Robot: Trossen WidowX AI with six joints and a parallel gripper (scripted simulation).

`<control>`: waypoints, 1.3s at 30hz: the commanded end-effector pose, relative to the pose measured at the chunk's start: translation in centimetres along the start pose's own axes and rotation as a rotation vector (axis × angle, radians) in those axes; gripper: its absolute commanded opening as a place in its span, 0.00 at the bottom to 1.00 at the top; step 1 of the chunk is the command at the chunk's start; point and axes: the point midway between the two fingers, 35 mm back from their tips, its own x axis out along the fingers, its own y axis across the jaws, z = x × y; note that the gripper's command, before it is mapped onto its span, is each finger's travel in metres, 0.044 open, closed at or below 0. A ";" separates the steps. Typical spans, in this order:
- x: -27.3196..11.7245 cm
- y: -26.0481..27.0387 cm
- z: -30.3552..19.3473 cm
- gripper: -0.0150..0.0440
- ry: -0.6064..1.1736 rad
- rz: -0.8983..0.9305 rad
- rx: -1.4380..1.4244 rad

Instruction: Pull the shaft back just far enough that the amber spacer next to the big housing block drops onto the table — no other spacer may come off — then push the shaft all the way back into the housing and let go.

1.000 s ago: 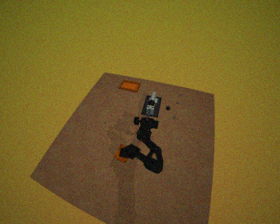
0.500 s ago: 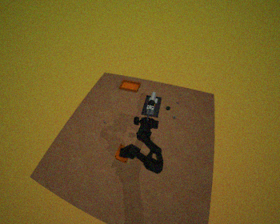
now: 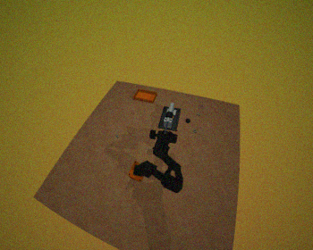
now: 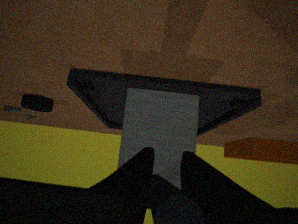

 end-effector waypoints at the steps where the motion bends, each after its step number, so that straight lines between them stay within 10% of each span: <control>1: 0.2 0.0 -0.2 0.25 0.003 -0.001 -0.002; 39: 1.3 0.0 -0.9 0.25 0.004 -0.001 -0.002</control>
